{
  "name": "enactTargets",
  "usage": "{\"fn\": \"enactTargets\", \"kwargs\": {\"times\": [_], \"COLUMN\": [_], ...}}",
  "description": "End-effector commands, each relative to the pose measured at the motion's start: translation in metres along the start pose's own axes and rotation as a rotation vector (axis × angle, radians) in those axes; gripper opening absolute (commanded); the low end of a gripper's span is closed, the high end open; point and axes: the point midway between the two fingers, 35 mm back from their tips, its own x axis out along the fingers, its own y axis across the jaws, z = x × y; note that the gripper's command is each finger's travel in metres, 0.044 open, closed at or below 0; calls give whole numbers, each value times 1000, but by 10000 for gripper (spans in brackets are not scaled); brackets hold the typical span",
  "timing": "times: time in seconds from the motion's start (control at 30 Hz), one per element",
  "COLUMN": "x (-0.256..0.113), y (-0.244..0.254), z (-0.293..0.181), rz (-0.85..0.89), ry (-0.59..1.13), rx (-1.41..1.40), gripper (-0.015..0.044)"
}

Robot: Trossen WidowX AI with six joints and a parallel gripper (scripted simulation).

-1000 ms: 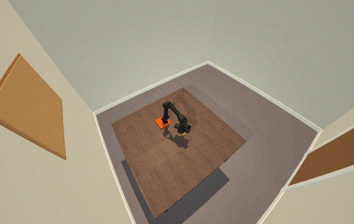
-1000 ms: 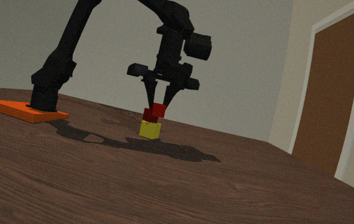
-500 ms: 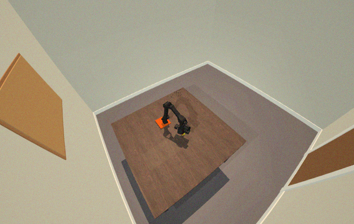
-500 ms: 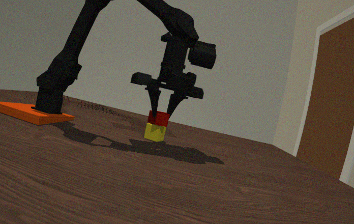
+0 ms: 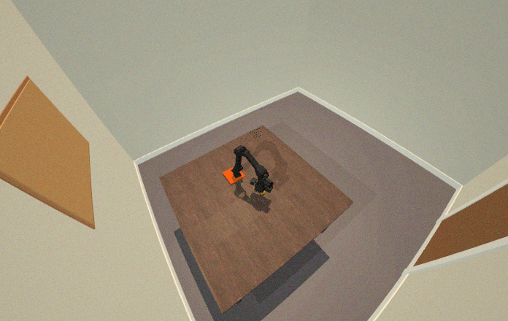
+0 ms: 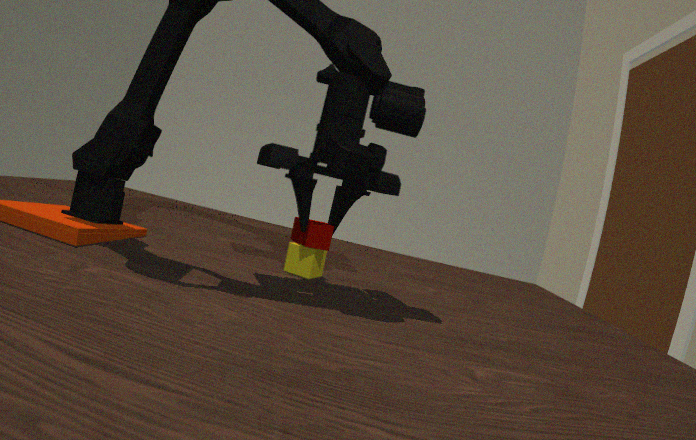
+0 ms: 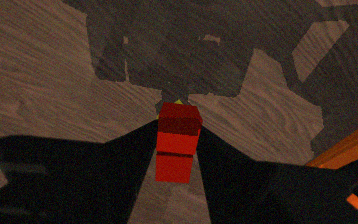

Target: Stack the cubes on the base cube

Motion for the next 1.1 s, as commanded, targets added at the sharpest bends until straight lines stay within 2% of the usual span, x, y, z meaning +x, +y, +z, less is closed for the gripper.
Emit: {"fn": "enactTargets", "kwargs": {"times": [0.0, 0.1, 0.27, 1.07], "x": [0, 0, 0, -46], "y": [0, 0, 0, 0], "z": [-1, -1, -1, 0], "rz": [1, 1, 1, 0], "ry": [5, 5, 5, 0], "rx": [3, 3, 3, 0], "gripper": [131, 205, 205, 205]}}
